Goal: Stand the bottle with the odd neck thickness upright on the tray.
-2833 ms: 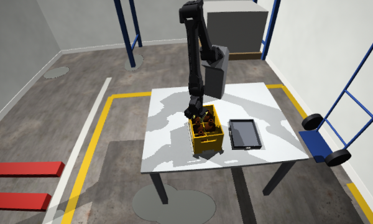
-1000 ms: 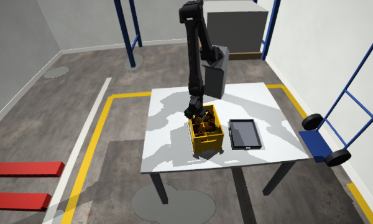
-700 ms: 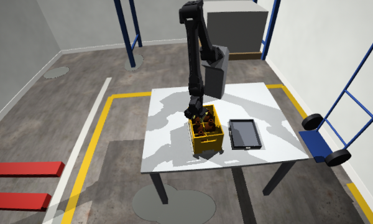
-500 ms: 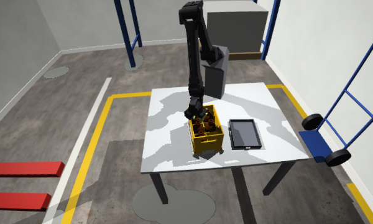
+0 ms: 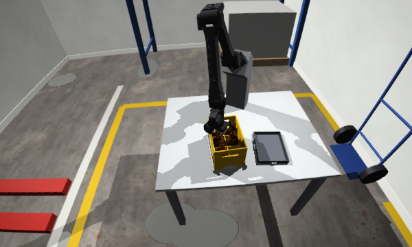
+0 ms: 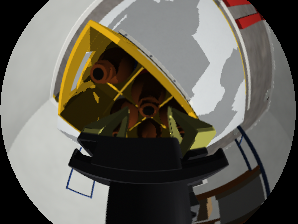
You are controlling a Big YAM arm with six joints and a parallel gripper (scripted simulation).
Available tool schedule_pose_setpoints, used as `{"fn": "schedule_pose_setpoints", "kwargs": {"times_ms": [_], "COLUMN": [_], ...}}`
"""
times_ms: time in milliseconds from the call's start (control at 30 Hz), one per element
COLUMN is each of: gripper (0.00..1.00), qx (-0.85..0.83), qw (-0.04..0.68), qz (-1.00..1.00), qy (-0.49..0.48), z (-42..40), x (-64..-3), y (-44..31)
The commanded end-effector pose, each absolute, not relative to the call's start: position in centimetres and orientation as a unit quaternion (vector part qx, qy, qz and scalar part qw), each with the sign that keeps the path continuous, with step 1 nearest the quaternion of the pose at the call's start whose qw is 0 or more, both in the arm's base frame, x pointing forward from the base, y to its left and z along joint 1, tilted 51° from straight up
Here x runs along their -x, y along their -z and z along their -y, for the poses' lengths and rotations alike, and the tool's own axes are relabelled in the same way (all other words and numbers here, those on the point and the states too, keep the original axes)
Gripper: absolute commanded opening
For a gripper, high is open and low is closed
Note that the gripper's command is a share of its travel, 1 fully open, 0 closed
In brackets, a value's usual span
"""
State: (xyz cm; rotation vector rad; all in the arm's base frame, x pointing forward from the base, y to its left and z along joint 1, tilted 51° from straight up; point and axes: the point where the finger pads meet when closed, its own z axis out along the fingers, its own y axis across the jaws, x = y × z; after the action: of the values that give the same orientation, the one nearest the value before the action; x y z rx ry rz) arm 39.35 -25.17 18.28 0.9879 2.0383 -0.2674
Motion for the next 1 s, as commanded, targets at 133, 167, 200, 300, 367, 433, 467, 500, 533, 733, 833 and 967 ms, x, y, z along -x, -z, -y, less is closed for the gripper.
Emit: {"fn": "schedule_pose_setpoints", "kwargs": {"times_ms": [133, 167, 200, 300, 367, 433, 467, 500, 533, 733, 833, 967], "gripper": [0.61, 0.61, 0.61, 0.61, 0.61, 0.61, 0.61, 0.61, 0.61, 0.61, 0.61, 0.61], "qx": [-0.393, -0.394, -0.394, -0.394, -0.394, -0.394, -0.394, -0.394, -0.394, -0.394, -0.394, -0.394], "qw": [0.423, 0.421, 0.422, 0.423, 0.423, 0.421, 0.421, 0.421, 0.422, 0.422, 0.420, 0.421], "qz": [-0.809, -0.809, -0.809, -0.809, -0.809, -0.810, -0.810, -0.809, -0.809, -0.809, -0.810, -0.810], "qy": [0.111, 0.110, 0.110, 0.111, 0.111, 0.110, 0.110, 0.111, 0.111, 0.110, 0.110, 0.110], "z": [26.4, 26.4, 26.5, 26.7, 26.8, 26.8, 26.8, 26.9, 26.9, 27.0, 27.0, 27.0], "x": [-40.2, -40.1, -40.2, -40.5, -40.6, -40.5, -40.6, -40.7, -40.7, -40.8, -40.8, -40.9], "y": [-18.5, -18.1, -18.2, -18.1, -18.0, -17.6, -17.5, -17.6, -17.6, -17.6, -17.3, -17.4]}}
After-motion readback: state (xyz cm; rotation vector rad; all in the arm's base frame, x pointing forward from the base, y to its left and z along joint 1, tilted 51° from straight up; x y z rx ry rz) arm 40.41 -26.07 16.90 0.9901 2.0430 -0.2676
